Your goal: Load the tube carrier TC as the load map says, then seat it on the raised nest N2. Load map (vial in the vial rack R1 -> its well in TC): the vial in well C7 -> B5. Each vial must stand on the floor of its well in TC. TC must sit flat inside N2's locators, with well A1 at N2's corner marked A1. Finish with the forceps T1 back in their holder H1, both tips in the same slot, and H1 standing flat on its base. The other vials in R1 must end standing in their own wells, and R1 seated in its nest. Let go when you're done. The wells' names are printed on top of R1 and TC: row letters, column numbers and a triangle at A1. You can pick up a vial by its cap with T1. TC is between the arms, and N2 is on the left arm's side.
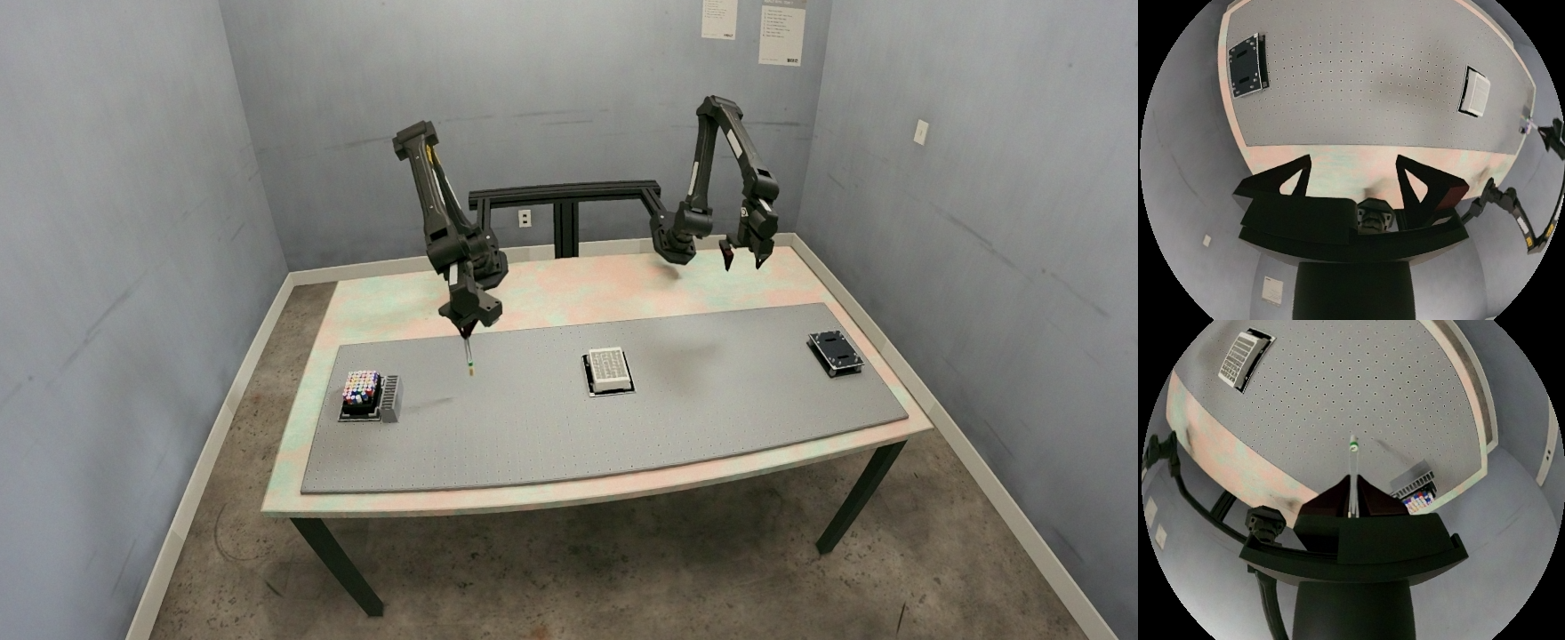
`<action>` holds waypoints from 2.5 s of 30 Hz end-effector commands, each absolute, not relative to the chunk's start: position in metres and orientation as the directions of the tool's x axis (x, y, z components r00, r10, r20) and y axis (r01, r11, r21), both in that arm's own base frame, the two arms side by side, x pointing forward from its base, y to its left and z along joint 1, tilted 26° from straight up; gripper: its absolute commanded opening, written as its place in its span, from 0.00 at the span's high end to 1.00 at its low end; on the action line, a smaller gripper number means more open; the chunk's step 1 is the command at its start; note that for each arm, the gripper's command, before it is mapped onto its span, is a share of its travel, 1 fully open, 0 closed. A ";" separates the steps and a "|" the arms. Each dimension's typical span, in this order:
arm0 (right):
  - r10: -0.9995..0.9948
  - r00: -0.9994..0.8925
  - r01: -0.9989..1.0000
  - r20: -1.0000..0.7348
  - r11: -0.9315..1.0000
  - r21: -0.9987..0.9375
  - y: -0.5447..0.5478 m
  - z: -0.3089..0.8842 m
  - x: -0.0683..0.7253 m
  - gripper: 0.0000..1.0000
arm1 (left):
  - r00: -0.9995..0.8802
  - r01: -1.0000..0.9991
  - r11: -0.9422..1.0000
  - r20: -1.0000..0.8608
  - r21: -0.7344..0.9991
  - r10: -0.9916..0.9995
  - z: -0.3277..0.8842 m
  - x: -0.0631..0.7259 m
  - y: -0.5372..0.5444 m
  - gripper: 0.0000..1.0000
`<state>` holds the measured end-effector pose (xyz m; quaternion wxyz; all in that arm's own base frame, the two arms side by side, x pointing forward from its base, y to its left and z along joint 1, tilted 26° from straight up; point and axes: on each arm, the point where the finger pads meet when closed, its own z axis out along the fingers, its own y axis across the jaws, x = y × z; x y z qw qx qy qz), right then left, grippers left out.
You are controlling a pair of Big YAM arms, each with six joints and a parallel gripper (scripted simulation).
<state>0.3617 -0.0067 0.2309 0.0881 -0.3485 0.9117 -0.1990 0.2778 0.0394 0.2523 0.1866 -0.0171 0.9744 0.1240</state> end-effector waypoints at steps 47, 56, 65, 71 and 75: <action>-0.665 -0.744 -0.580 -0.060 0.688 -0.436 0.072 0.230 0.372 0.91 | -0.916 -0.075 0.969 -0.401 0.234 0.026 0.268 0.282 0.040 0.00; -0.665 -0.744 -0.581 -0.058 0.688 -0.434 0.087 0.225 0.372 0.91 | -0.916 -0.075 0.969 -0.401 0.234 0.026 0.268 0.282 0.040 0.00; -0.665 -0.743 -0.576 -0.072 0.691 -0.437 0.098 0.227 0.370 0.91 | -0.916 -0.075 0.969 -0.401 0.234 0.026 0.268 0.282 0.040 0.00; -0.666 -0.744 -0.581 -0.060 0.688 -0.434 0.109 0.219 0.371 0.91 | -0.916 -0.075 0.969 -0.401 0.234 0.026 0.268 0.282 0.040 0.00; -0.666 -0.744 -0.581 -0.060 0.689 -0.433 0.116 0.217 0.371 0.91 | -0.916 -0.075 0.969 -0.401 0.234 0.026 0.268 0.282 0.040 0.00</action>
